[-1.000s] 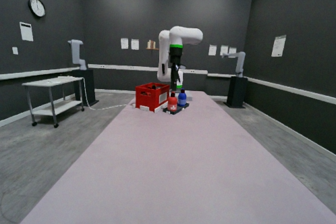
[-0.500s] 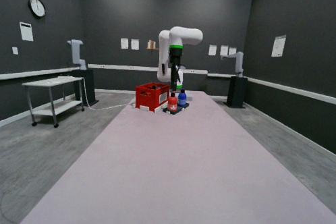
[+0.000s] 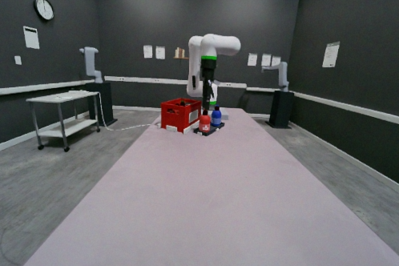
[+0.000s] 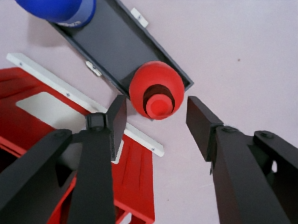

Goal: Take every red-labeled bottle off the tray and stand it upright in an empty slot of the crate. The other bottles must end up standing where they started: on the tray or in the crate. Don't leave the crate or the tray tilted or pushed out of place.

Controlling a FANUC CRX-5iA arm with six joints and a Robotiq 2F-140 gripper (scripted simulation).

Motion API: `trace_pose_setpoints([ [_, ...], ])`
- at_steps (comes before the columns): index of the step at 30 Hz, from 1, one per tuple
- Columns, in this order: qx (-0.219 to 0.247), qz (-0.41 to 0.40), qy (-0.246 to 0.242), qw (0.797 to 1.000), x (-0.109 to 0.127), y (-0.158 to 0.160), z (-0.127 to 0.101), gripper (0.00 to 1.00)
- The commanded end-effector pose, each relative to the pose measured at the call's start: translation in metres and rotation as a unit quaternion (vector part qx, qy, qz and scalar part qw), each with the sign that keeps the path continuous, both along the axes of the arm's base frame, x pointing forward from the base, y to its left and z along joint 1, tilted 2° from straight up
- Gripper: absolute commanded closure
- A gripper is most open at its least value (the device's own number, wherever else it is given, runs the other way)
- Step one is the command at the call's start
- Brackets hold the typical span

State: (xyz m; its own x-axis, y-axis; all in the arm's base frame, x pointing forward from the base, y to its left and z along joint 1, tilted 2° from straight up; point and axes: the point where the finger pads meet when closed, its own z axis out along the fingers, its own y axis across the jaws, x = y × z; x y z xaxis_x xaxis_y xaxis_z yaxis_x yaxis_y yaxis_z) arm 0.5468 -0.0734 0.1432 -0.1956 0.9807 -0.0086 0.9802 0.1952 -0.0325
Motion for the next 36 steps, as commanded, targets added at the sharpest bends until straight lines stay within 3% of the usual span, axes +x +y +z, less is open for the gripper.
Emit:
trace_pose_setpoints([
  [1, 0.000, 0.000, -0.001, 1.000, 0.000, 0.000, -0.003, 0.56],
  [22, 0.000, 0.000, -0.001, 1.000, 0.000, -0.001, -0.029, 0.56],
  [36, 0.000, 0.000, -0.001, 1.000, 0.000, -0.001, -0.033, 0.56],
])
